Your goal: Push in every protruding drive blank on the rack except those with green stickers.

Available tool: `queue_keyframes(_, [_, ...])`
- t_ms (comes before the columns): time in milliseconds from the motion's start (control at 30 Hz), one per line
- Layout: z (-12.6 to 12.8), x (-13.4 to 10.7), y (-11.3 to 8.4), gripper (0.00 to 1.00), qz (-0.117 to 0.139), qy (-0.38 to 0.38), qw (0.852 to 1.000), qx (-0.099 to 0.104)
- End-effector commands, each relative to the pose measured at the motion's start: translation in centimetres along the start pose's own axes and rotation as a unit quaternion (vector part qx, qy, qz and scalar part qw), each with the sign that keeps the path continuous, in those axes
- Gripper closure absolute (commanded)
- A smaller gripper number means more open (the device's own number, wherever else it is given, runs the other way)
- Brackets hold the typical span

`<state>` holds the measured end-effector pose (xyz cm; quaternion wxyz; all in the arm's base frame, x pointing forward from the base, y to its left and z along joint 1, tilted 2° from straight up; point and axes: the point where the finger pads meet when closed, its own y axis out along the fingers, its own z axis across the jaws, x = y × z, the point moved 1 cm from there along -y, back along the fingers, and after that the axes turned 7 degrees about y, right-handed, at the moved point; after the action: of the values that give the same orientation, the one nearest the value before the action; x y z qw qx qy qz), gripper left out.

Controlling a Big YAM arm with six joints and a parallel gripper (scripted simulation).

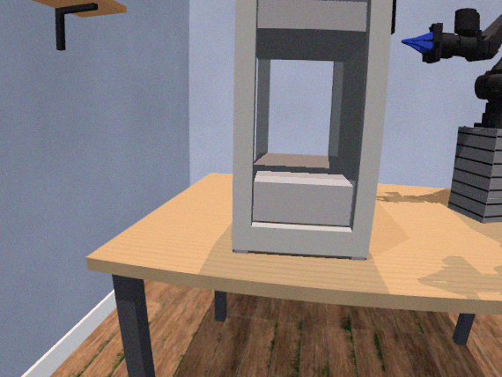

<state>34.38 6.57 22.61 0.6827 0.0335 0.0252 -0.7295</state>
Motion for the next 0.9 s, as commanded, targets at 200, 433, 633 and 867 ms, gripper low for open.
queue_keyframes(200, [2.6,-0.5,5.3,1.00,-0.001,0.007,1.000,0.028])
queue_keyframes(433, [2.4,-0.4,7.7,1.00,-0.001,0.007,1.000,0.028])
queue_keyframes(633, [0.6,0.2,6.6,1.00,-0.004,0.000,1.000,0.010])
queue_keyframes(867, [0.6,0.2,6.6,1.00,-0.004,0.000,1.000,0.009])
